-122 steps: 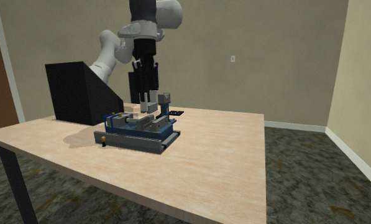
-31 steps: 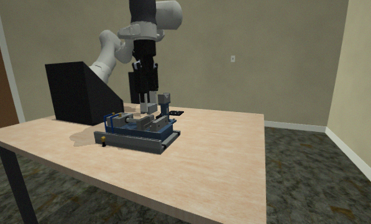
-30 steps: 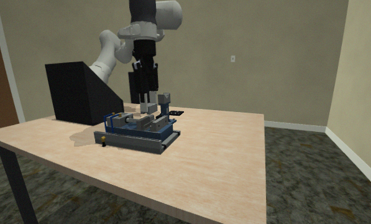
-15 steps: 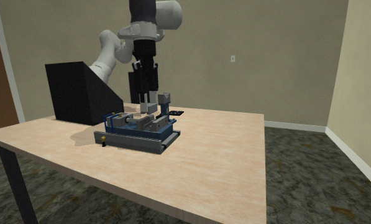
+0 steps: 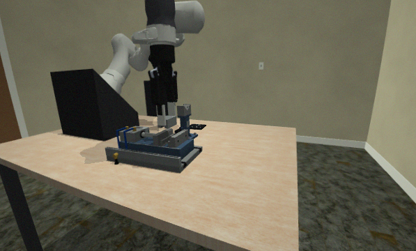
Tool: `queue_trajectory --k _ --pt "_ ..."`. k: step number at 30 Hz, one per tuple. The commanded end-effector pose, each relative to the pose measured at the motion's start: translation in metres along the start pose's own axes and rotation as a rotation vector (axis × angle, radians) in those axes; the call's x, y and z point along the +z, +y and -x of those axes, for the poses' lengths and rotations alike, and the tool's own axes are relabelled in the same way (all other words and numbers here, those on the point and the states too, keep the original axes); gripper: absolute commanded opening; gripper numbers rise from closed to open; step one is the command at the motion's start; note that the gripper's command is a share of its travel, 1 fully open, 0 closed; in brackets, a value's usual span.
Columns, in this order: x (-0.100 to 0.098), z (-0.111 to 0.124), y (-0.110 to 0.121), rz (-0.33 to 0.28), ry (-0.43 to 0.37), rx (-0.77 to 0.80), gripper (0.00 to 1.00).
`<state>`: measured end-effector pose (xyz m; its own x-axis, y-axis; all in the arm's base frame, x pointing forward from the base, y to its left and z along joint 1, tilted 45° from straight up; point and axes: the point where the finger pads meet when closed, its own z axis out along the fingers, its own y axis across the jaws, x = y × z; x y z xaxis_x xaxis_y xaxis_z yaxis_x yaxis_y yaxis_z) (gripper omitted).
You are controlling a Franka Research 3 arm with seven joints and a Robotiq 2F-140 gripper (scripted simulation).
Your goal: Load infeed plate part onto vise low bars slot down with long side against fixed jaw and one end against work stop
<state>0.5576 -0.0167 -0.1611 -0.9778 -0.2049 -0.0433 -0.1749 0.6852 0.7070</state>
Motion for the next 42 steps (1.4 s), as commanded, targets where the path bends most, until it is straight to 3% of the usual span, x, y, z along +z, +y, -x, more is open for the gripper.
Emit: queue_trajectory --k 1,42 --pt "0.001 0.0 -0.001 -0.001 -0.002 -0.002 0.0" --pt "0.022 0.001 0.0 -0.001 -0.002 -0.003 0.0"
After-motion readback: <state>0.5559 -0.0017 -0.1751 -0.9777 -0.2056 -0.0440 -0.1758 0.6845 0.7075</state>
